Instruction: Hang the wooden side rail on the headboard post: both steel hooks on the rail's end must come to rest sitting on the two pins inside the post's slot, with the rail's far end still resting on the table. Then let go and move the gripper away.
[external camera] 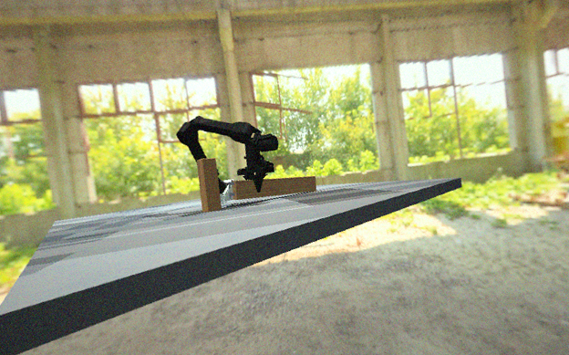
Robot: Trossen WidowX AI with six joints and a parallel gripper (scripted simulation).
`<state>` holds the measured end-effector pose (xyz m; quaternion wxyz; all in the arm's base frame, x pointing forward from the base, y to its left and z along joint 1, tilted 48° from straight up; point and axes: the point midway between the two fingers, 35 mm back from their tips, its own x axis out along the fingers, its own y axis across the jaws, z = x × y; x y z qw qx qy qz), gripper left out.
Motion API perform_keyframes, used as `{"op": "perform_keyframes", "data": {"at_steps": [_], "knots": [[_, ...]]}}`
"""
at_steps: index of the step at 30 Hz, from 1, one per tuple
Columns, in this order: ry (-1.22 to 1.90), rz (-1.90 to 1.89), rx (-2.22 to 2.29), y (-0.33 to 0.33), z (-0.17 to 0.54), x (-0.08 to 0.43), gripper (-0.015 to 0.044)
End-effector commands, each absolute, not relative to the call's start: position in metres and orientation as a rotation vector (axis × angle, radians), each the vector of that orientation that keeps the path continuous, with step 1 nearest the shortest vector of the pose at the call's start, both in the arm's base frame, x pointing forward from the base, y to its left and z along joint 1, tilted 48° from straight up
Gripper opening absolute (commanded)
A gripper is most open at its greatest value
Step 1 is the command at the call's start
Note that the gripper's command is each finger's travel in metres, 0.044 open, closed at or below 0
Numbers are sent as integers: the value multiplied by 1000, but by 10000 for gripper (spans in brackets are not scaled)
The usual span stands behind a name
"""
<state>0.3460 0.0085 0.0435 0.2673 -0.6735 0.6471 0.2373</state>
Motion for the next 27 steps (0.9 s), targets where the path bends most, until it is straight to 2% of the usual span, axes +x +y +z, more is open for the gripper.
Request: {"op": "perform_keyframes", "data": {"at_steps": [1,27], "knots": [[1722,625,-1816,12,48,351,0],[1722,625,-1816,10,50,354,0]]}}
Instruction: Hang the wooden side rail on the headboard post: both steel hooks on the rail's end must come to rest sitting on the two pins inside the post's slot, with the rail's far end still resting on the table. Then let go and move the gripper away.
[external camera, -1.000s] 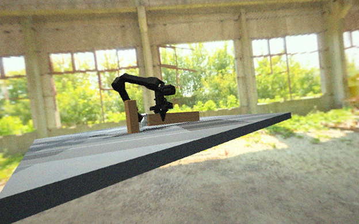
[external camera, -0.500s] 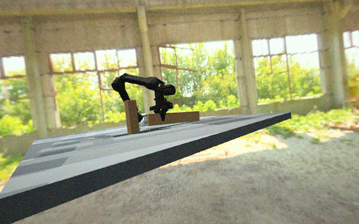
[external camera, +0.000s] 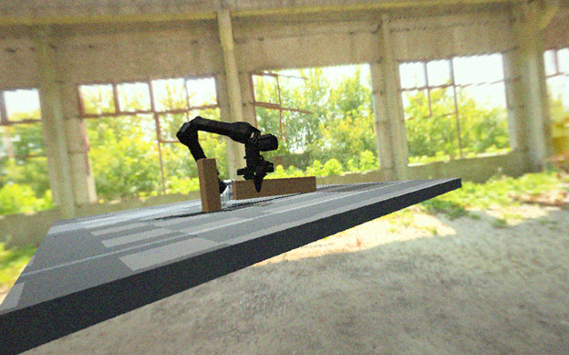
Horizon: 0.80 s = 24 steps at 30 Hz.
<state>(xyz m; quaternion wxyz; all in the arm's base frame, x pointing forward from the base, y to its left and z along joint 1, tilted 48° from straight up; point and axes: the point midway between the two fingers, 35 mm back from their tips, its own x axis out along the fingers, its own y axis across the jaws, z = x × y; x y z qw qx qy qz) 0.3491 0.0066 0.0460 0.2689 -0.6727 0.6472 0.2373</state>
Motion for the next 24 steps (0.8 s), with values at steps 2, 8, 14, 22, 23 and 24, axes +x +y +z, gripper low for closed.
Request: {"op": "perform_keyframes", "data": {"at_steps": [2,8,14,22,23,24], "knots": [[1722,625,-1816,10,51,354,0],[1722,625,-1816,10,52,354,0],[1722,625,-1816,9,52,355,0],[1722,624,-1816,9,52,356,0],[1722,624,-1816,9,52,356,0],[1722,624,-1816,9,53,356,0]]}}
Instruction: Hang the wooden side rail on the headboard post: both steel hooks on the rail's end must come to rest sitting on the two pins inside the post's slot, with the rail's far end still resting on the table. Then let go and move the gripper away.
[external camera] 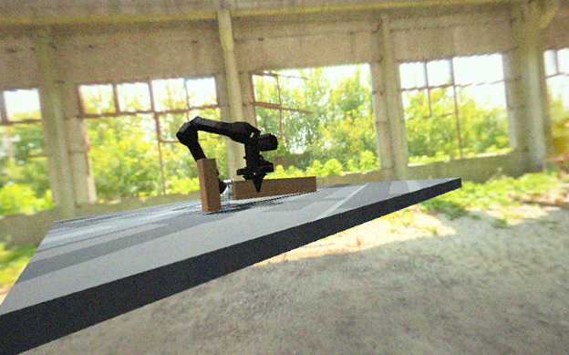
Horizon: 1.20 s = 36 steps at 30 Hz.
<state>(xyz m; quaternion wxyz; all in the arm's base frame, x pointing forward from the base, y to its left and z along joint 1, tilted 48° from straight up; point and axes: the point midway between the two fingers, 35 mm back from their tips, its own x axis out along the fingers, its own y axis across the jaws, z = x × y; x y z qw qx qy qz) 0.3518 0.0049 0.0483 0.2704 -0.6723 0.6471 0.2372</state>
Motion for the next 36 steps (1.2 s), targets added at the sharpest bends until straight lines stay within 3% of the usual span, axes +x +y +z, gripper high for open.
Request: {"op": "perform_keyframes", "data": {"at_steps": [1,36], "knots": [[1722,624,-1816,9,53,356,0],[1722,625,-1816,6,55,354,0]]}}
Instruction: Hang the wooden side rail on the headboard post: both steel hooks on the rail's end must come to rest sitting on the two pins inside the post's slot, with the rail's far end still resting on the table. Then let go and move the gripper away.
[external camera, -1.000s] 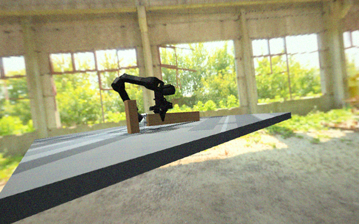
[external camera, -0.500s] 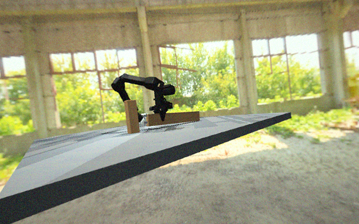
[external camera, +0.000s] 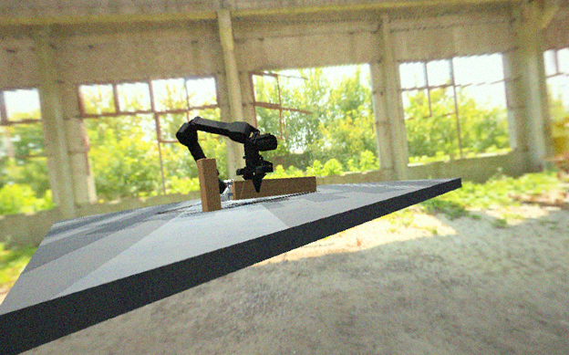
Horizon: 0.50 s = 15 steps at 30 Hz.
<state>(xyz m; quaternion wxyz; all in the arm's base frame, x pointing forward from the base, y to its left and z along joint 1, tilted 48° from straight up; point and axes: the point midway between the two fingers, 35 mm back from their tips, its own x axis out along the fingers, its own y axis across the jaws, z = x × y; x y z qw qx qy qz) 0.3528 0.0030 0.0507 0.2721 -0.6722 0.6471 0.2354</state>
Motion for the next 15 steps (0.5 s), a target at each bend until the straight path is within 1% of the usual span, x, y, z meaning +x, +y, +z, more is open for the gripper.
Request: {"op": "perform_keyframes", "data": {"at_steps": [1,15], "knots": [[1722,625,-1816,6,55,354,0],[1722,624,-1816,5,56,354,0]]}}
